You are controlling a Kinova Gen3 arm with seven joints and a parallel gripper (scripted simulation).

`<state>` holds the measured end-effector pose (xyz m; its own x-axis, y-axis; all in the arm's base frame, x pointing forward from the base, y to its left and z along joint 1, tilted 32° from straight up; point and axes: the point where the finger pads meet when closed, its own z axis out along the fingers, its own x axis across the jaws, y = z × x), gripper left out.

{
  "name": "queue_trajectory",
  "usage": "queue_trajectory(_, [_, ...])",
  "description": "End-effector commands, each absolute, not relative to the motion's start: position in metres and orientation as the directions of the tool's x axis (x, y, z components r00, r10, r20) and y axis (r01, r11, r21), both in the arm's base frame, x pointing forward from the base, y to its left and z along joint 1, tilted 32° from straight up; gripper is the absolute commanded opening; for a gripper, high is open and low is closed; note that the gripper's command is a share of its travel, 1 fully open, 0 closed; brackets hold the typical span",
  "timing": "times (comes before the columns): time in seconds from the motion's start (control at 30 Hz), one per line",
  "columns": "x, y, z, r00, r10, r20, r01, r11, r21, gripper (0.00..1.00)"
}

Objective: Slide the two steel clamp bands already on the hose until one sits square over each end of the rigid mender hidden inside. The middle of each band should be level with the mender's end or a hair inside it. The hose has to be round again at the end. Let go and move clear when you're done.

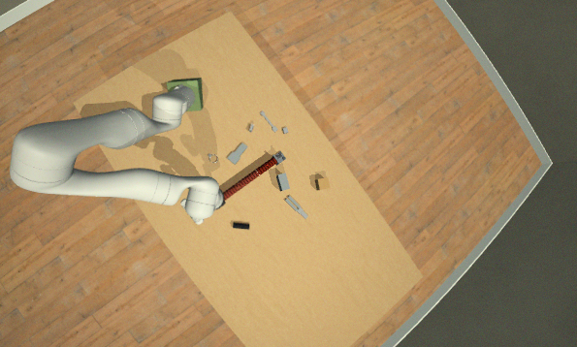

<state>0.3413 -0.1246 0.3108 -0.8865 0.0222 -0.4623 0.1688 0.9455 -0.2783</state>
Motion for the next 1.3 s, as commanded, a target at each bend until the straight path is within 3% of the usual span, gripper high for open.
queue_trajectory(0.0, [0.343,-0.122,0.307,-0.887,0.016,-0.462,0.158,0.95,-0.271,0.0])
queue_trajectory(1.13, [0.363,-0.136,0.267,-0.887,0.015,-0.461,0.157,0.95,-0.27,0.0])
queue_trajectory(1.17, [0.363,-0.136,0.267,-0.887,0.015,-0.461,0.157,0.95,-0.27,1.0])
queue_trajectory(1.27, [0.363,-0.136,0.267,-0.887,0.015,-0.461,0.157,0.95,-0.27,1.0])
